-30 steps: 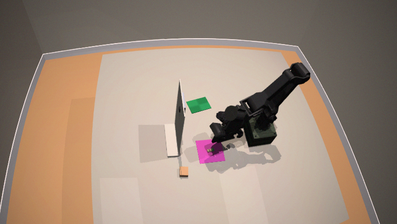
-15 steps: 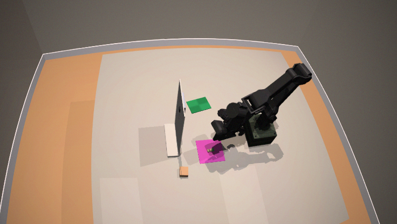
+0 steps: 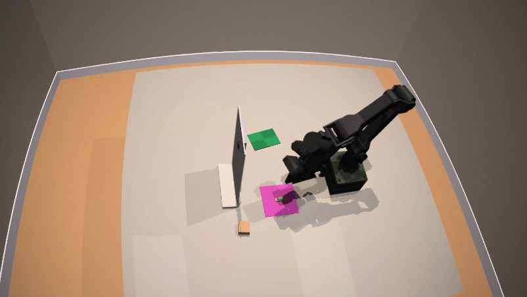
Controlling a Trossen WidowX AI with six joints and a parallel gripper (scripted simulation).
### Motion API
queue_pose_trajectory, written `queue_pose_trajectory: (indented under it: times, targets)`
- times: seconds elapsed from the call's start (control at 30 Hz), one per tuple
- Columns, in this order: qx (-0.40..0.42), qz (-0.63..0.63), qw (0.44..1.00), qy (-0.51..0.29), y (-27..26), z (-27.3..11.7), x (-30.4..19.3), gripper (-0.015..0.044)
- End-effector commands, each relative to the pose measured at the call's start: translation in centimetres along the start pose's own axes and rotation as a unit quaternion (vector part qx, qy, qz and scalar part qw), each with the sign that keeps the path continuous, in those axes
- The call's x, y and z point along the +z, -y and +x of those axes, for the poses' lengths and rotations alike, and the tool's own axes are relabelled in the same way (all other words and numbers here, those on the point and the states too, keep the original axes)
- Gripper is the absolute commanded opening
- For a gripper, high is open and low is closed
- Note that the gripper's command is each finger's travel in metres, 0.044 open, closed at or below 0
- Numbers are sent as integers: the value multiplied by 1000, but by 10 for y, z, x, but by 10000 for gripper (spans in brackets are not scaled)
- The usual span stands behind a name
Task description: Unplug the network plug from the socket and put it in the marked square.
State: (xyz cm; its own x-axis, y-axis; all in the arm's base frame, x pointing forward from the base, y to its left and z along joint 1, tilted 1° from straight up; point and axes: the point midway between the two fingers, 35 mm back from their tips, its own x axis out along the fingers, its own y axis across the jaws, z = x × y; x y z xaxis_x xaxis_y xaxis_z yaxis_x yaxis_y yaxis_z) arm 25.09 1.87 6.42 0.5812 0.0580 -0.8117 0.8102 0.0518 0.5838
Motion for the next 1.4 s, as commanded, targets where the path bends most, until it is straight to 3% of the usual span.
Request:
queue_pose_trajectory:
  times: [0.0, 1.2, 1.37]
  targets:
    - [2, -2, 1000, -2, -3, -6, -1, 156]
    - [2, -2, 1000, -2, -61, -92, 0, 156]
    - [2, -2, 1000, -2, -61, -92, 0, 287]
